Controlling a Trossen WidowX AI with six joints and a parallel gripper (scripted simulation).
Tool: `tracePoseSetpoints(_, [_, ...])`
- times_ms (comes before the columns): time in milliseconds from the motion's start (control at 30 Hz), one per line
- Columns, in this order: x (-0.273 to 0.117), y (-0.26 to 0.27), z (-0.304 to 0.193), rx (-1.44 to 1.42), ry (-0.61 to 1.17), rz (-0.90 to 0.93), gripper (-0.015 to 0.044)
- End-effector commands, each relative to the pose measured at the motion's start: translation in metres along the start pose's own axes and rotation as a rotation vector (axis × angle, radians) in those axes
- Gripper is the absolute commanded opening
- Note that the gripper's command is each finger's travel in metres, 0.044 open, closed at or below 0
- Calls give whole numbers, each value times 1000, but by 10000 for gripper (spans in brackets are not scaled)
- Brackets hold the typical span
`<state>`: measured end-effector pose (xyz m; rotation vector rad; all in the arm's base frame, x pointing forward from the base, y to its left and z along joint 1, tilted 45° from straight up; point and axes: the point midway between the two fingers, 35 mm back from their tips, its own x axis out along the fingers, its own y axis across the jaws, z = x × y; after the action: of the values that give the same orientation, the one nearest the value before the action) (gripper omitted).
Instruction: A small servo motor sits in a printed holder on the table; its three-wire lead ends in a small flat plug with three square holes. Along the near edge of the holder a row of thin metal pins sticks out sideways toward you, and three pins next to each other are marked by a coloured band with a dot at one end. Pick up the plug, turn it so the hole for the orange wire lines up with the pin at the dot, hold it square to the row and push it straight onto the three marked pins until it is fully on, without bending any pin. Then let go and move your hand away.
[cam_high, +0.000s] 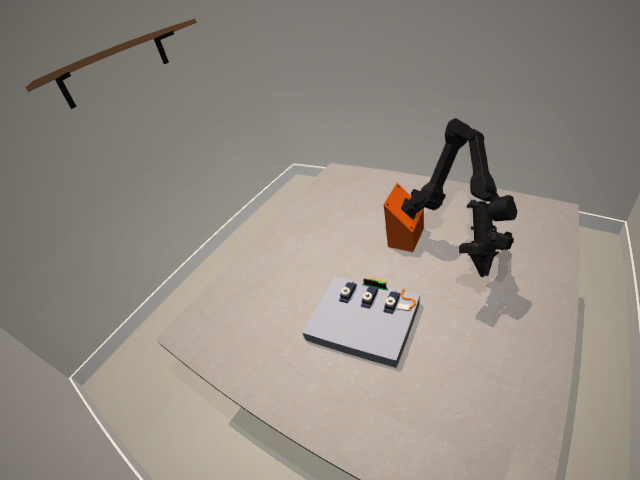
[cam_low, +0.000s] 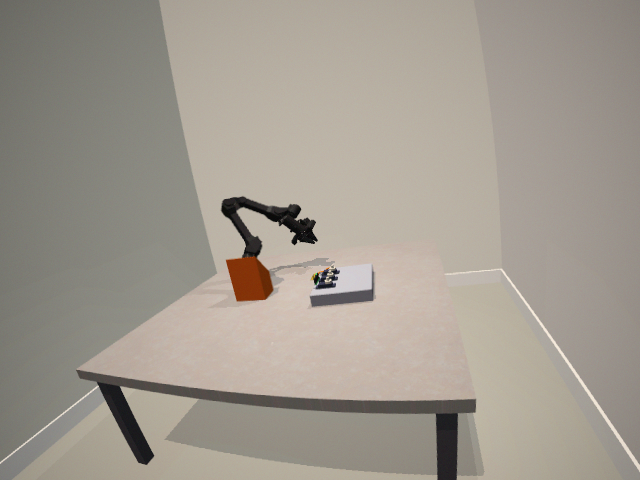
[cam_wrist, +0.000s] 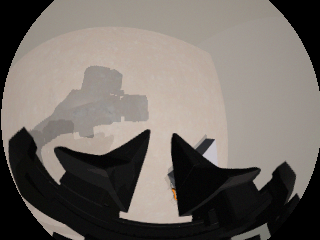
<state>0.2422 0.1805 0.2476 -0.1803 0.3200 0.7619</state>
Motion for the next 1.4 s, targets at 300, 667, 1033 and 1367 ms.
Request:
tracePoseSetpoints(300, [-16,-65,18,68,-121,-249,115])
tracePoseSetpoints(667, [-40,-116,30,112,-223,-457,115])
tracePoseSetpoints(1033, [-76,-163,39,144,-329,-667,115])
tracePoseSetpoints(1367, [-80,-187,33,249,-328,-713,115])
